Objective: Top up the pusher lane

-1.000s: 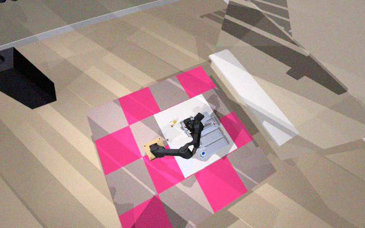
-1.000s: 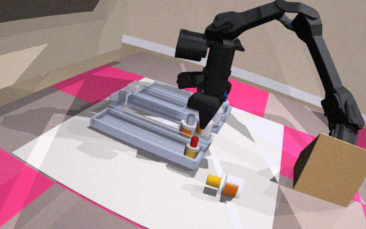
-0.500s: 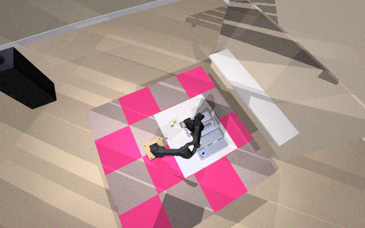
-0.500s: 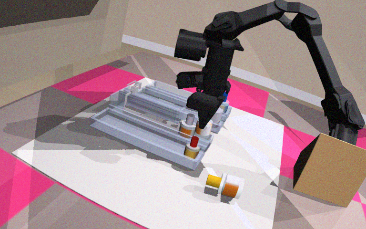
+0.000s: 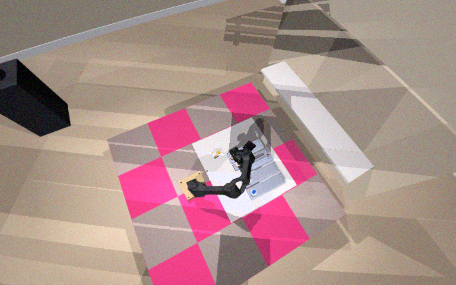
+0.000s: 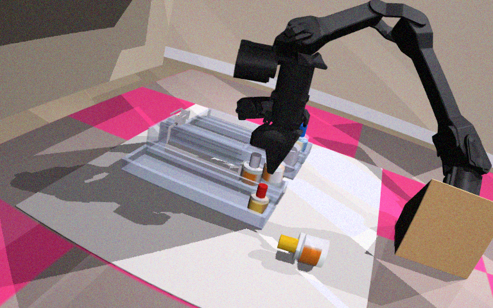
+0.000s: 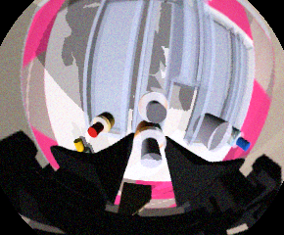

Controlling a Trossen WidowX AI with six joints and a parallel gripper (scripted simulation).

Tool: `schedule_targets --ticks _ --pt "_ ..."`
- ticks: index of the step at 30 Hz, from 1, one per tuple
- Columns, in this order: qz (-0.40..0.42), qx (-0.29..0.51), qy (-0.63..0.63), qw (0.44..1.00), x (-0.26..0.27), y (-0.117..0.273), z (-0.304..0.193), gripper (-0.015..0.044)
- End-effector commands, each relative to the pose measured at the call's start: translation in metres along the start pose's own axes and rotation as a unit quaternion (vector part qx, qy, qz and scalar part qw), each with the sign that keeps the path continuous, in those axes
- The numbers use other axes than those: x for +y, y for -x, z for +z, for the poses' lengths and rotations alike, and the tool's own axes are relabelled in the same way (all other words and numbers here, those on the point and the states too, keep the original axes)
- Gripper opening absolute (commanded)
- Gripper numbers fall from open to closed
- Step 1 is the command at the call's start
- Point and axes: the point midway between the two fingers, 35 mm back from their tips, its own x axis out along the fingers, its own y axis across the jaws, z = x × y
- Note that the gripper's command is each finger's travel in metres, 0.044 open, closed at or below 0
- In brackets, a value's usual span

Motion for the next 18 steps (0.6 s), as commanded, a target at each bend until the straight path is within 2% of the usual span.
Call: schedule_targets --ticks 1,18 --pt "-0.002 -0.013 -0.009 1.000 -0.0021 0.0006 0.0085 0.0000" --pt "-0.002 -0.013 -0.009 1.000 -0.0021 -0.0059 0.0086 0.0000"
